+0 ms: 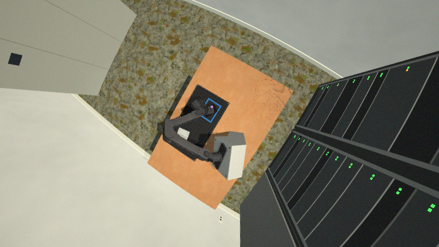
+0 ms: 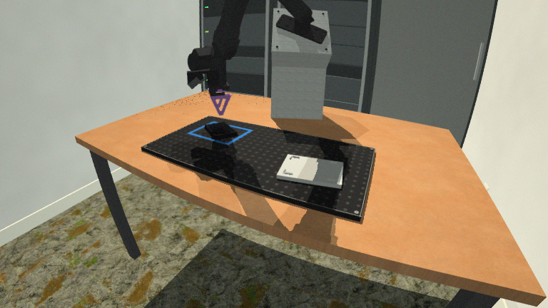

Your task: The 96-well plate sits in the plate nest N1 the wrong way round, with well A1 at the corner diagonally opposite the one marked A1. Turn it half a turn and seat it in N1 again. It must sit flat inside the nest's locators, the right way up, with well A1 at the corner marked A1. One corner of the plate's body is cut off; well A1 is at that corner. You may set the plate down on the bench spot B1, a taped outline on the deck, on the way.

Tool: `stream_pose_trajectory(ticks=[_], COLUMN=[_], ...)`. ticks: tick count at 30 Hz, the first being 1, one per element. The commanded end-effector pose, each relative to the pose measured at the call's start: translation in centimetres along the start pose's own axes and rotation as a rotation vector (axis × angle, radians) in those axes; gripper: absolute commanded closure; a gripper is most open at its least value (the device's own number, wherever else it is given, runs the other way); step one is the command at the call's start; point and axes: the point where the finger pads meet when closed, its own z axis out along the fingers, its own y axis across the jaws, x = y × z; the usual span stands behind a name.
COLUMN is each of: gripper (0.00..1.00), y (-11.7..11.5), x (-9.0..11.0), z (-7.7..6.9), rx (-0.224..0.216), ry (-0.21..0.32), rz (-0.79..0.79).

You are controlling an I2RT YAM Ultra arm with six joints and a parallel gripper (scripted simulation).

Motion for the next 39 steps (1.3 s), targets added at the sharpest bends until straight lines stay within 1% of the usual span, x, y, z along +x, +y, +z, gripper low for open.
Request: stream_pose_trajectory(ticks=[1, 6, 8, 23, 25, 39], gripper=[0.0, 0.0, 0.0, 0.0, 0.0, 0.0], y=[-0.94, -0.96, -0.96, -1.0, -1.0, -1.02], x=[-0.54, -0.55, -0.55, -0.55, -0.55, -0.53], z=[-0.47, -0.47, -0.47, -0.46, -0.46, -0.46], rx=[0.01, 0.01, 0.01, 0.008, 0.008, 0.006], ry=[-0.01, -0.011, -0.011, -0.015, -0.015, -0.018], rz=[0.194, 0.361, 0.361, 0.862, 0.862, 1.329])
